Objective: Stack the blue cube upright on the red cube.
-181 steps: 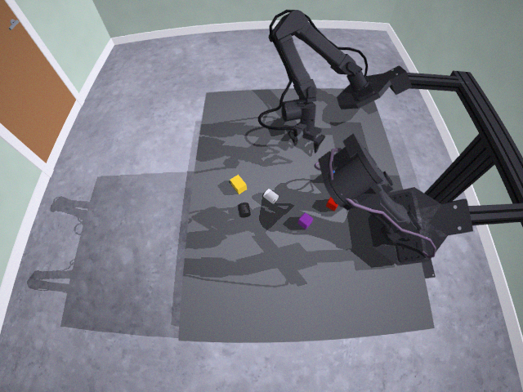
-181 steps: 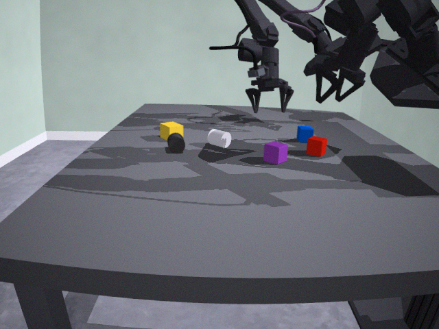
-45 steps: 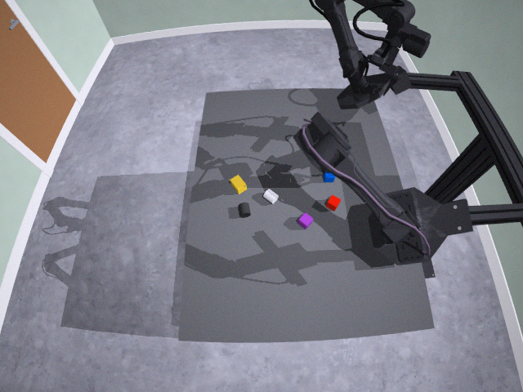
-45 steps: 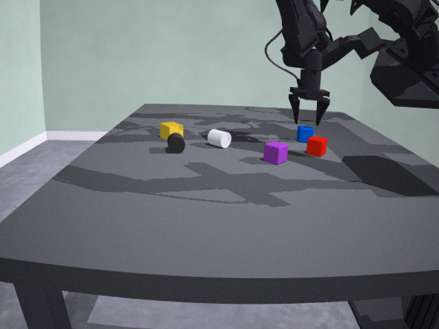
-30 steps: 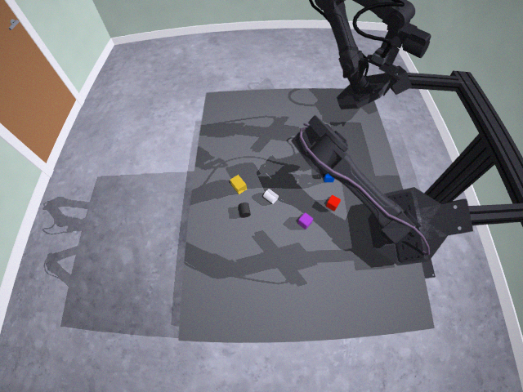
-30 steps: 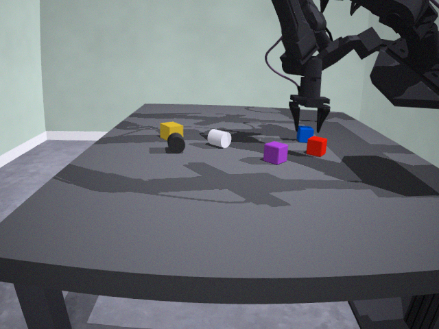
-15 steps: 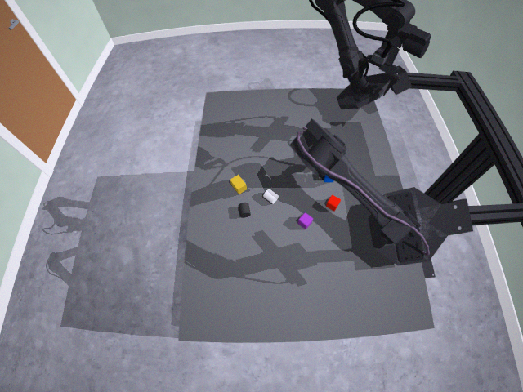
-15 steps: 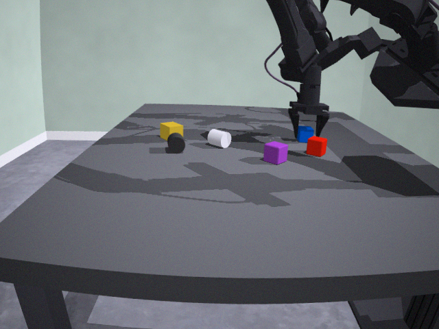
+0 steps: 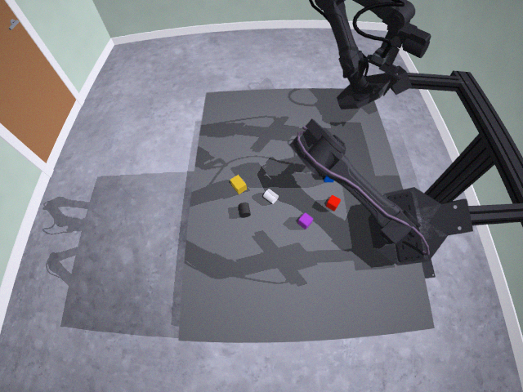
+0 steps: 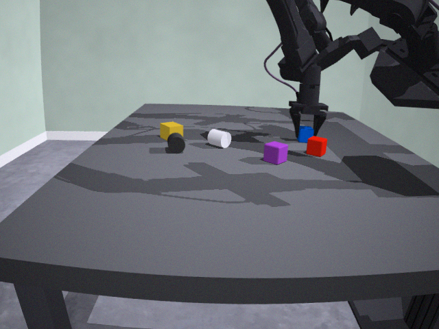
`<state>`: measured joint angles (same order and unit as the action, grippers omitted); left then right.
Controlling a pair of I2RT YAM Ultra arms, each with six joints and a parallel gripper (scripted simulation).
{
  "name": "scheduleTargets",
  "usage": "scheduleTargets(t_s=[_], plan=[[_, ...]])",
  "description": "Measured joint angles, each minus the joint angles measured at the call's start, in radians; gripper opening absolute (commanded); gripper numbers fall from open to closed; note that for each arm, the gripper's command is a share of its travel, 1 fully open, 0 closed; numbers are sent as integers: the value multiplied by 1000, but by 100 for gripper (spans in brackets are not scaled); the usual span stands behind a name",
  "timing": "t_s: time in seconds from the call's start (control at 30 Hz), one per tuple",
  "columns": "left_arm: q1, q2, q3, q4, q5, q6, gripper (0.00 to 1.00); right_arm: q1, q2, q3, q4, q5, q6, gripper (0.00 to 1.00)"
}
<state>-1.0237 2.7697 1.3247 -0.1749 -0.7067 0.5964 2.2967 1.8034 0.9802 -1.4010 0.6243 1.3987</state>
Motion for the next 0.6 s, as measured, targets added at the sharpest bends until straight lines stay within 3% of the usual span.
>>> scheduleTargets(t_s=[0.27, 0.37, 0.4, 0.43, 0.5, 0.57, 0.6], plan=[[0, 0, 0, 6, 0, 1, 39, 0, 0, 0, 0, 0, 0, 100], [0, 0, 0, 9, 0, 1, 5, 0, 0, 0, 0, 0, 0, 100], [0, 0, 0, 10, 0, 1, 0, 0, 0, 0, 0, 0, 0, 100], [0, 0, 0, 11, 0, 1, 11, 0, 0, 0, 0, 0, 0, 100], [0, 0, 0, 13, 0, 2, 11, 0, 0, 0, 0, 0, 0, 100], [0, 0, 0, 14, 0, 2, 34, 0, 0, 0, 0, 0, 0, 100], [0, 0, 0, 13, 0, 0, 35, 0, 0, 0, 0, 0, 0, 100]])
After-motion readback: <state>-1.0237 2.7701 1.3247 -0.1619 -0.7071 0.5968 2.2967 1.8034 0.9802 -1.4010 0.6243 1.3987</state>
